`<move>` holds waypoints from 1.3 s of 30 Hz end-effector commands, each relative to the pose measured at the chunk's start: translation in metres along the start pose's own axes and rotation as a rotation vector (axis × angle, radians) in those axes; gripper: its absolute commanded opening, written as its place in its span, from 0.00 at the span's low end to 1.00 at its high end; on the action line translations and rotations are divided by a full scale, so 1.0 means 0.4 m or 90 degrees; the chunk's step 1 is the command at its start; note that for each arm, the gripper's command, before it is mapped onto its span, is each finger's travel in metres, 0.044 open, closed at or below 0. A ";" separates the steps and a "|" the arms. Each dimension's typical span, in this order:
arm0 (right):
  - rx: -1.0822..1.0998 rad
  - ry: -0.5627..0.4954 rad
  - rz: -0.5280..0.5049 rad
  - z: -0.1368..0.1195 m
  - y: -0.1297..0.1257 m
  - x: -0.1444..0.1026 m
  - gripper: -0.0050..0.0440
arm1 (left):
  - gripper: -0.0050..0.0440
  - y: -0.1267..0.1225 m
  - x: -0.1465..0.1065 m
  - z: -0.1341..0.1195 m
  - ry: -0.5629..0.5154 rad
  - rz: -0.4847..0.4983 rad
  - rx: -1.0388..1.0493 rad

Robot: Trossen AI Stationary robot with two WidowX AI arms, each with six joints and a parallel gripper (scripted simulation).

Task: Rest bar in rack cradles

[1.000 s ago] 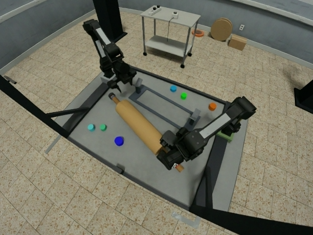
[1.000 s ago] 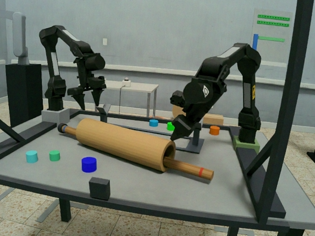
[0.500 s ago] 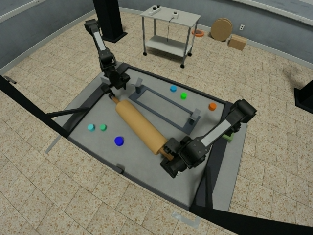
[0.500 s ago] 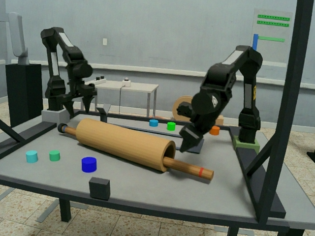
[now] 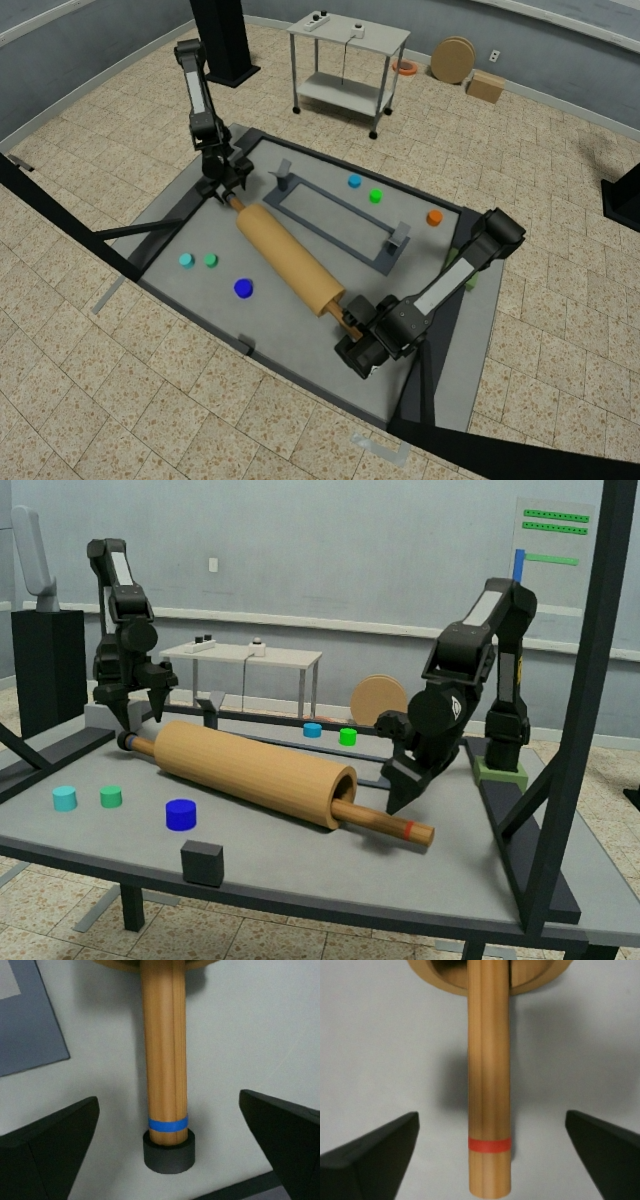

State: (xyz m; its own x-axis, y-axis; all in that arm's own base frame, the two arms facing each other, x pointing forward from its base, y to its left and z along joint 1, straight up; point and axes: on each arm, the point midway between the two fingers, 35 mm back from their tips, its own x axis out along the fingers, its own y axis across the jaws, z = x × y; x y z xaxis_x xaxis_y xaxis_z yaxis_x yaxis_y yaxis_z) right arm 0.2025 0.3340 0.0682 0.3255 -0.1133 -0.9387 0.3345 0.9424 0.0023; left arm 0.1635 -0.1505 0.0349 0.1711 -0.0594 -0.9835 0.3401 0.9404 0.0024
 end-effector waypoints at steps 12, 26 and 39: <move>-0.002 0.001 0.009 0.002 0.003 -0.013 0.92 | 0.92 0.000 0.072 -0.007 0.007 -0.002 0.003; -0.002 0.001 0.009 0.002 0.003 -0.013 0.92 | 0.92 -0.004 0.123 0.001 0.001 -0.004 0.004; 0.015 -0.001 0.037 0.015 0.018 -0.046 0.92 | 0.20 0.000 0.123 -0.004 -0.001 -0.004 0.003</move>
State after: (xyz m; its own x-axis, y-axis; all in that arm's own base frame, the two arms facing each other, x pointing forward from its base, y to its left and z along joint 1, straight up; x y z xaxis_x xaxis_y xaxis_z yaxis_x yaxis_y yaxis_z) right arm 0.2023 0.3336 0.0675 0.3244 -0.1157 -0.9388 0.3332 0.9428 -0.0011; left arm 0.1699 -0.1536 -0.0145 0.1638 -0.0609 -0.9846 0.3447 0.9387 -0.0007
